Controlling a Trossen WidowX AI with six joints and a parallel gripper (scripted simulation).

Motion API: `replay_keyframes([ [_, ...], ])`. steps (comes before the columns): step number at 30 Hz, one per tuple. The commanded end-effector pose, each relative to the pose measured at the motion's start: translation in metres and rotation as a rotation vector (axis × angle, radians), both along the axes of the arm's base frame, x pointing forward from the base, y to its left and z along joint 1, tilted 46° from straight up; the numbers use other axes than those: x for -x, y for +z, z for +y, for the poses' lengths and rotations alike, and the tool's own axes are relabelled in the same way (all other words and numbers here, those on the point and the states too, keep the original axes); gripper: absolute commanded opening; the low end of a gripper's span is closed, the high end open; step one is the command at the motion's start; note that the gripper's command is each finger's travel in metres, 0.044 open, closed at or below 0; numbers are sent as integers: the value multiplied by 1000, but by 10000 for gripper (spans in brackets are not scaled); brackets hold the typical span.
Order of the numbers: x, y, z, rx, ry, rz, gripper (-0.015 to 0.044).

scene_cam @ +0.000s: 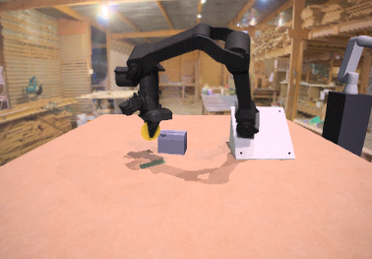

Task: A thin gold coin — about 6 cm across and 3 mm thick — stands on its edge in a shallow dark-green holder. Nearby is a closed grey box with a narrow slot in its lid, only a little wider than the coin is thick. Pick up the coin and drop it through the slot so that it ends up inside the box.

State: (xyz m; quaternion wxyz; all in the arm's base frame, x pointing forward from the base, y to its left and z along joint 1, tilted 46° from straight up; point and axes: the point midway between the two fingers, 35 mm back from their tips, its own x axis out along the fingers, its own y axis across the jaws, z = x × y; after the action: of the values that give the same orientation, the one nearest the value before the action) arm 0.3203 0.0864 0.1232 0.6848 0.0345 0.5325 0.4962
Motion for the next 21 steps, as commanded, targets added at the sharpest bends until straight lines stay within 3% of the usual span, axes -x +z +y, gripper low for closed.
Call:
replay_keyframes([
  [1, 1, 6, -6, 3, 5, -4, 0],
  [6, 1, 8, -7, 5, -28, 31, 0],
  [21, 4, 10, -6, 35, -378, 391, 0],
])
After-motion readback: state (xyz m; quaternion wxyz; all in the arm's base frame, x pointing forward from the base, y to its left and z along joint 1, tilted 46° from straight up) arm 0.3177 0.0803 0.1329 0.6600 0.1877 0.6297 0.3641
